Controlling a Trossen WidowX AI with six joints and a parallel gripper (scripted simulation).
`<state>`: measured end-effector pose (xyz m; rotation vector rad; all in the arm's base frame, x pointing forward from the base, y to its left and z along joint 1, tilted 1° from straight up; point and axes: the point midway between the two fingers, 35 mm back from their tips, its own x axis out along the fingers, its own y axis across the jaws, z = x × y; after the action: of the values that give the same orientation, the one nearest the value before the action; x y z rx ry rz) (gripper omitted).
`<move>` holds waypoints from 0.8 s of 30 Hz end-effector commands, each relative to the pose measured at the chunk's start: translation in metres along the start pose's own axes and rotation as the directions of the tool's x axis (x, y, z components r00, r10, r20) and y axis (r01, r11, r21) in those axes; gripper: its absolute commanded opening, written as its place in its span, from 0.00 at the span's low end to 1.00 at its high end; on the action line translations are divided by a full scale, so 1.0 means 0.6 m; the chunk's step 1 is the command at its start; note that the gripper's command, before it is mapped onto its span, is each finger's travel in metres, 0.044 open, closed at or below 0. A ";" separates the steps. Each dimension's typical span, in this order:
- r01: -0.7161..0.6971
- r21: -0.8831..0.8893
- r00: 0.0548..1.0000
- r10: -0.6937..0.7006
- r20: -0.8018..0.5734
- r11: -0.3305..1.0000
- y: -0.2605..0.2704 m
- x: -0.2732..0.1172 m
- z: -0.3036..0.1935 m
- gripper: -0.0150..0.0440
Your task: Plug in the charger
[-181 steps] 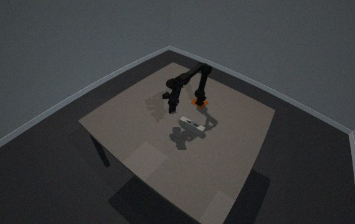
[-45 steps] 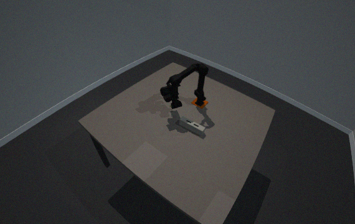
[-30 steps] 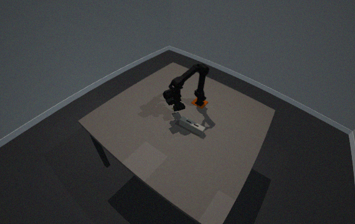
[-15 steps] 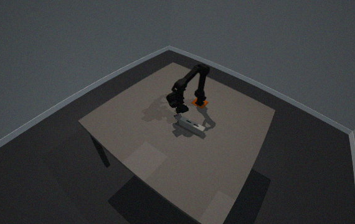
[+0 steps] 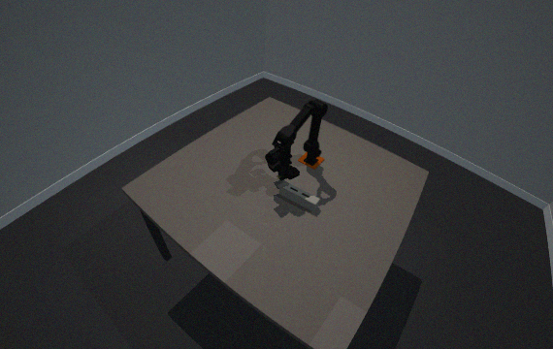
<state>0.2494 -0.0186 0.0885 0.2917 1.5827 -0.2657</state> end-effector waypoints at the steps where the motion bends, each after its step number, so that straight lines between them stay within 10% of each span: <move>1: 0.001 -0.011 1.000 -0.001 0.011 1.000 0.010 -0.001 -0.004 0.25; 24: 0.004 -0.112 1.000 -0.003 0.010 0.994 0.071 0.014 -0.042 0.25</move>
<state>0.2436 0.0156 0.0813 0.2003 1.5759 -0.2346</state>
